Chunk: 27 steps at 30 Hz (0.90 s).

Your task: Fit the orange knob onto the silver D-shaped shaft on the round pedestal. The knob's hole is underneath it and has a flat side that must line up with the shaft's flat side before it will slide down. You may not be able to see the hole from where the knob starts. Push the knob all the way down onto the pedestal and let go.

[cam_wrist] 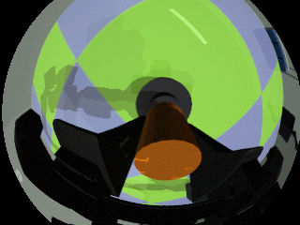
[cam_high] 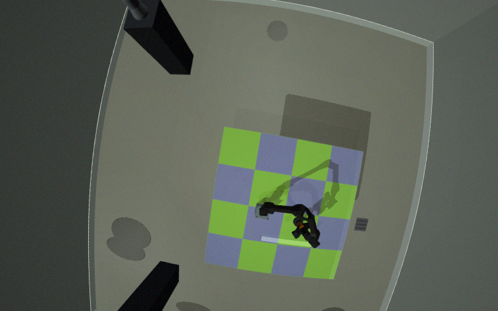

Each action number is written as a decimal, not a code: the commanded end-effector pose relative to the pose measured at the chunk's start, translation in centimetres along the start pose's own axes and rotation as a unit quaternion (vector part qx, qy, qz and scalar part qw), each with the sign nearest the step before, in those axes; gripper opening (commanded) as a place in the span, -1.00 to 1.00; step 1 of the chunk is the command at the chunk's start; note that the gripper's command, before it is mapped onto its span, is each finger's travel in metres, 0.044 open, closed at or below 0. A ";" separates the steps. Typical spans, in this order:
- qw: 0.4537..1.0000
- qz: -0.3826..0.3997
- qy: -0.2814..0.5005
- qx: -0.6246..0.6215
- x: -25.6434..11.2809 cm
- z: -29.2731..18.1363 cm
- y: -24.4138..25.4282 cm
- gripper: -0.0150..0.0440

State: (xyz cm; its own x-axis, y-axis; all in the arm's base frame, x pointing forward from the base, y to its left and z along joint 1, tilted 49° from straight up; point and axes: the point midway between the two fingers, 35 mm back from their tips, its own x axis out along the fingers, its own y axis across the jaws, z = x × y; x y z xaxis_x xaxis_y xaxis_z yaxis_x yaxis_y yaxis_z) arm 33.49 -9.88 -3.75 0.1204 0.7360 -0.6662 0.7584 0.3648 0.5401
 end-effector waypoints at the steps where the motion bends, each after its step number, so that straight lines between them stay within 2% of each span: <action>1: 1.000 0.001 0.000 -0.002 0.1 0.0 -0.1 -0.49; 22: 1.000 0.001 0.000 -0.002 -0.2 0.1 0.2 -0.49; 27: 0.998 0.001 0.000 -0.065 -0.2 0.1 0.1 -0.49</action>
State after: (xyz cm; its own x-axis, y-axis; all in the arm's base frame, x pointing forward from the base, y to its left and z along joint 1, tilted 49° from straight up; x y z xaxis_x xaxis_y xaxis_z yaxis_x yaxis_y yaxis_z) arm 33.56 -9.94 -3.64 0.1192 0.7373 -0.6650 0.7202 0.3968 0.5691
